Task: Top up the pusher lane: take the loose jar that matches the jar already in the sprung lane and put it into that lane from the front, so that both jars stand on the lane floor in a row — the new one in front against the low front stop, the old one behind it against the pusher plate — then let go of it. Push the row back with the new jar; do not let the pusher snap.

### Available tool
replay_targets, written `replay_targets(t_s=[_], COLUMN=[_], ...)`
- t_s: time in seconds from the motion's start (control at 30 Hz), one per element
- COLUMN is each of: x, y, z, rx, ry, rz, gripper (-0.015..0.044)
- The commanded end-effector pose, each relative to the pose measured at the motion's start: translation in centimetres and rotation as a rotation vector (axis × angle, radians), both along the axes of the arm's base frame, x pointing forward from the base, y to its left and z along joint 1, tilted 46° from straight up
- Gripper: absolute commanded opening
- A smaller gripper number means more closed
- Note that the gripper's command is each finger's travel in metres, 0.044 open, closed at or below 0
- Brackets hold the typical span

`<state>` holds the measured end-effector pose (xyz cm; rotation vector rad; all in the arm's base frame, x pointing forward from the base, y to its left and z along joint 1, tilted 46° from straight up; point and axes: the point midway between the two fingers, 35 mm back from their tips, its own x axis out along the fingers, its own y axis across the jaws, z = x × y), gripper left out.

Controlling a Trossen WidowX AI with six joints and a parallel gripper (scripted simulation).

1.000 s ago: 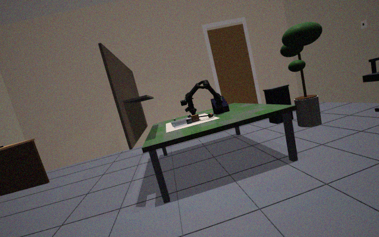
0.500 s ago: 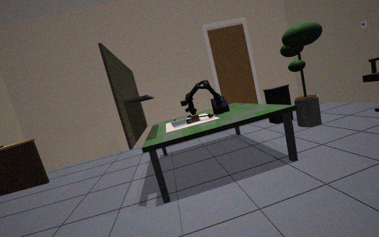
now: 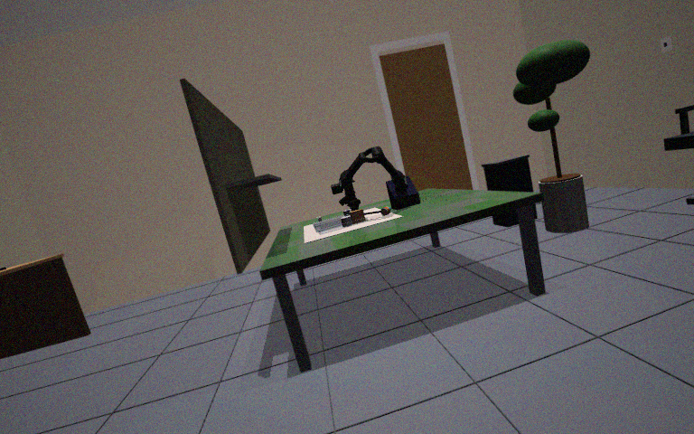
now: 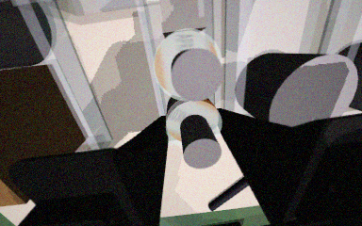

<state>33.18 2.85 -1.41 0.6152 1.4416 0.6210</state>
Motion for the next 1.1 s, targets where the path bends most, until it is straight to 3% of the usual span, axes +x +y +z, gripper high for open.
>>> replay_targets(t_s=[0.0, 1.07], x=[0.17, -0.39], y=[0.12, 0.11], z=[0.11, 0.06], rx=[0.007, 0.007], ry=[-0.012, -0.012], rz=[-0.002, -0.002], gripper=[0.0000, 0.0000])
